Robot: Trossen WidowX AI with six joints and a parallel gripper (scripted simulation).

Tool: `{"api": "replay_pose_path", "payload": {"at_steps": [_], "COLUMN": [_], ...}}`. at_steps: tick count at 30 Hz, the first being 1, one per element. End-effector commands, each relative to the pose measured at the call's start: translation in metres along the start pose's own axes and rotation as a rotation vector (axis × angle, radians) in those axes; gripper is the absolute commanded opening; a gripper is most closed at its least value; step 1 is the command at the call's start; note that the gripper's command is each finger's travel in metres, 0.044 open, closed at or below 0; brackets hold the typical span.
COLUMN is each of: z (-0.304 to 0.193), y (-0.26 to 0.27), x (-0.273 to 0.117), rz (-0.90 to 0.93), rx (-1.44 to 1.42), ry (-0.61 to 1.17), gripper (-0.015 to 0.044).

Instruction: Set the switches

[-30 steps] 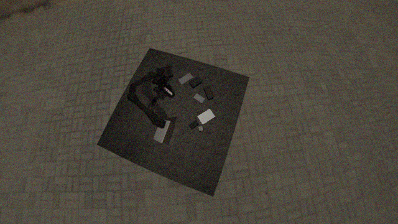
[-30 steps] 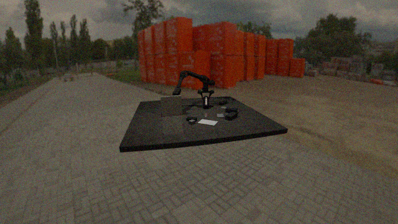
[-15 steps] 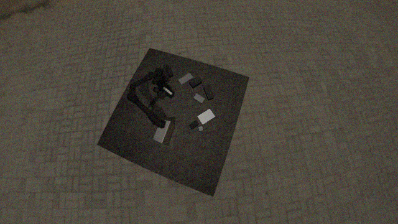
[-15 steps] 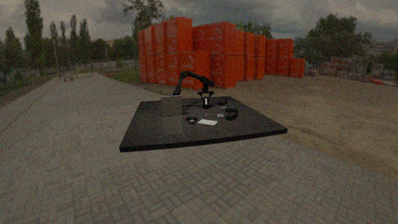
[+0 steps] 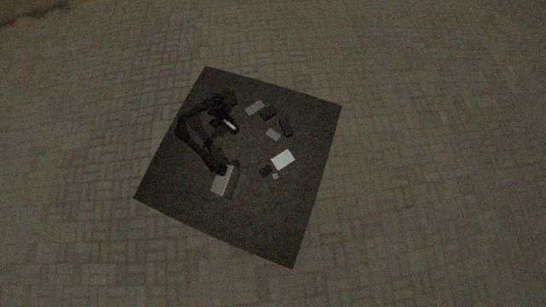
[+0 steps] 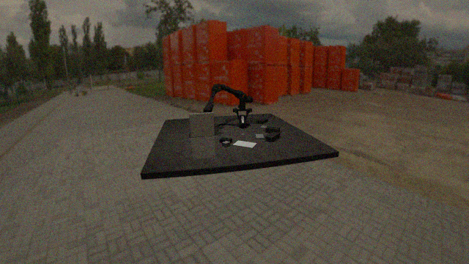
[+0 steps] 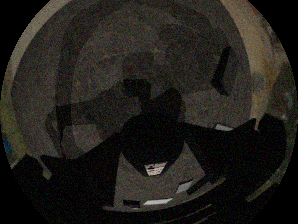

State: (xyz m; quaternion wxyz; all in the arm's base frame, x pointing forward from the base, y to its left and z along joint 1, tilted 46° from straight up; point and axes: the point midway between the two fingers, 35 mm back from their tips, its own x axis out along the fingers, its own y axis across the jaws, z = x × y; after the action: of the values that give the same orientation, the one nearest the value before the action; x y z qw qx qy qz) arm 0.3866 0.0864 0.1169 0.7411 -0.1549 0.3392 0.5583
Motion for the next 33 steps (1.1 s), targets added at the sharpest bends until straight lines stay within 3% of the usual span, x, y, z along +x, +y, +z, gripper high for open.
{"api": "replay_pose_path", "payload": {"at_steps": [1, 33], "z": [-0.004, 0.007], "y": [0.000, 0.000], "x": [0.004, 0.027], "rz": [0.001, 0.002], "rx": [0.013, 0.013], "ry": [0.015, 0.013], "gripper": [0.0338, 0.0338]}}
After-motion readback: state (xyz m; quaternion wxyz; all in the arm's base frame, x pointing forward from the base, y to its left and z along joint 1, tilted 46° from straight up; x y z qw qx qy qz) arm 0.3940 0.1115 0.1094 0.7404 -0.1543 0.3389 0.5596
